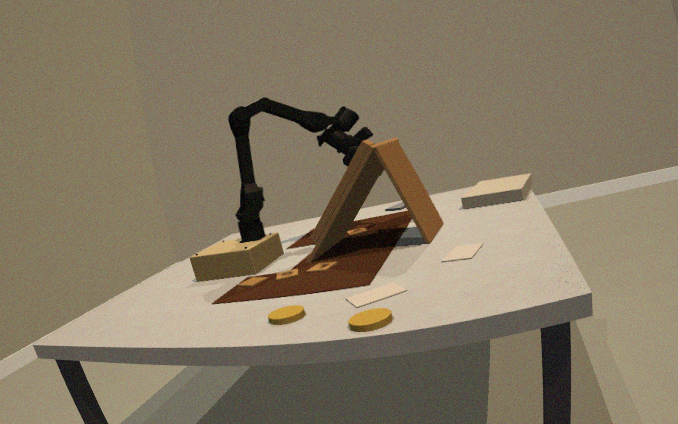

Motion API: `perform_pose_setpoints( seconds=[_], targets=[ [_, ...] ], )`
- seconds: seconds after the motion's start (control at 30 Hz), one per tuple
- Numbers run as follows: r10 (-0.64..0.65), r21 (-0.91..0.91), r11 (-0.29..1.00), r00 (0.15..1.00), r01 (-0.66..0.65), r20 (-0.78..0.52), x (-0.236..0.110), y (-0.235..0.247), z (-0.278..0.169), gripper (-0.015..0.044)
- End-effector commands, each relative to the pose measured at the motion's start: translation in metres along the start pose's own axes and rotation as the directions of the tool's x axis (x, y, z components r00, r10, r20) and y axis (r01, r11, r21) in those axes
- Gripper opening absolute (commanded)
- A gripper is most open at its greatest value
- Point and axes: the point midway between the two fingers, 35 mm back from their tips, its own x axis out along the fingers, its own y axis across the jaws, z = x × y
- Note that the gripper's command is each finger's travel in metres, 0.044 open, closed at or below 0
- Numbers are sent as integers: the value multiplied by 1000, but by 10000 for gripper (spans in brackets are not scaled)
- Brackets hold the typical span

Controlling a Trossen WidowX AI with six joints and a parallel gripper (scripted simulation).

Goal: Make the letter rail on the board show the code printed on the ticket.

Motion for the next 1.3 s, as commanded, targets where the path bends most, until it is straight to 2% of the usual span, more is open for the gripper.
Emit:
perform_pose_setpoints(
  seconds=[0.0, 1.27],
  targets=[
    [-5, 17, 1000, 1000, 5, 9, 0, -1, 3, 0],
    [-6, 16, 1000, 1000, 6, 9, 1, -15, -1, 0]
  ],
)
